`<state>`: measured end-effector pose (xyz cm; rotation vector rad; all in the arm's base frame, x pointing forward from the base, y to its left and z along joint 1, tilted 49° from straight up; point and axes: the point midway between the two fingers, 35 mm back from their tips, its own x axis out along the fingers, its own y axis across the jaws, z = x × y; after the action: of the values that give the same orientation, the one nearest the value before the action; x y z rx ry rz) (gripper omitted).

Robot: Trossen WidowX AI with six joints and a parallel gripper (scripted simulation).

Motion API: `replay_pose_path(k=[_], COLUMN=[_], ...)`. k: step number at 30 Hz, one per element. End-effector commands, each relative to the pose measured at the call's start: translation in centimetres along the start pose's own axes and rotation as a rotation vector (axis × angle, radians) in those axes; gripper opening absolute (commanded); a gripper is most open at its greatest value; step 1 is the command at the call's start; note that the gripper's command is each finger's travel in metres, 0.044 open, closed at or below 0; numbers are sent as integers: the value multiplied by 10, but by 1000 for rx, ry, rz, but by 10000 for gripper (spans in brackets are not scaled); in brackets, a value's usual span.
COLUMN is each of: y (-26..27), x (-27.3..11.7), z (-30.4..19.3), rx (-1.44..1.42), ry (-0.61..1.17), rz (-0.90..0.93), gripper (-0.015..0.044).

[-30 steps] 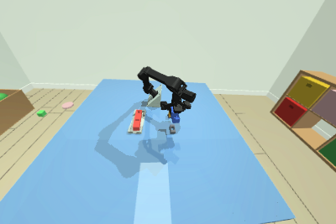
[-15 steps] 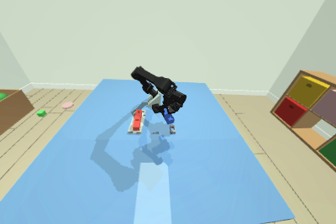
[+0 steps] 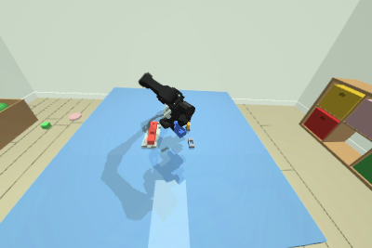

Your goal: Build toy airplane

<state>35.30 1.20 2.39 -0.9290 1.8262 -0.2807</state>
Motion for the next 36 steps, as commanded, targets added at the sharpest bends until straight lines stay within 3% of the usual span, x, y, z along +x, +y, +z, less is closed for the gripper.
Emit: replay_pose_path(k=[1,36], y=[-11,-79], x=[-2,22], z=[-8,-96], rx=[-64,-706], ry=[-11,6], rz=[-5,-16], gripper=[0,0])
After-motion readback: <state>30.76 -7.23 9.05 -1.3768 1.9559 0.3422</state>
